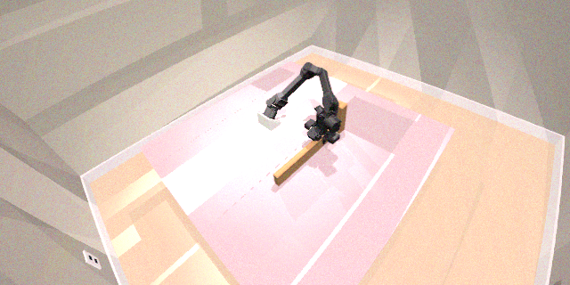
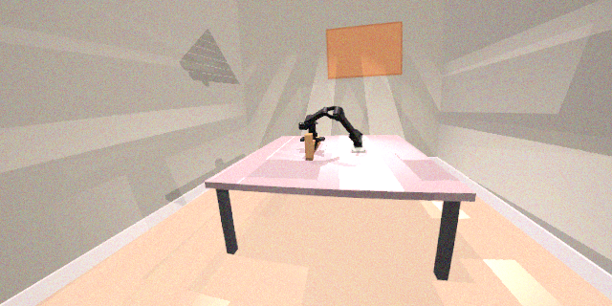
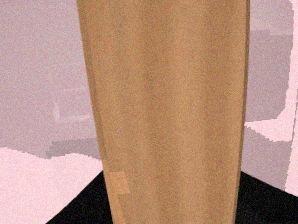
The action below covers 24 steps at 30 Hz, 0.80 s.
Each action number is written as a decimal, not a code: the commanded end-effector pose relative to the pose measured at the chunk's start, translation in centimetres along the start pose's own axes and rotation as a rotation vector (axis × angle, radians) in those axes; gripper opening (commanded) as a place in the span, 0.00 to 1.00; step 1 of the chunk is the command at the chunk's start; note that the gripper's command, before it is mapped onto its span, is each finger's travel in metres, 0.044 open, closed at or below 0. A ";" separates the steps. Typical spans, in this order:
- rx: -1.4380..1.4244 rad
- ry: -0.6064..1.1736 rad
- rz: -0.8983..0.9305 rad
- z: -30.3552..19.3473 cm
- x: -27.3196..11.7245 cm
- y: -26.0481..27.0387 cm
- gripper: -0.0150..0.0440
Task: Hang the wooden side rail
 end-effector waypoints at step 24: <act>0.005 -0.004 0.008 0.2 -0.8 0.0 0.25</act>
Point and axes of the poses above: the point midway between the two fingers, 35 mm back from their tips, its own x axis out along the fingers, its own y axis across the jaws, z = x × y, the point moved 7 cm from there along -x, back along the fingers, and after that the axes turned 3 degrees about x, right-handed, at the moved point
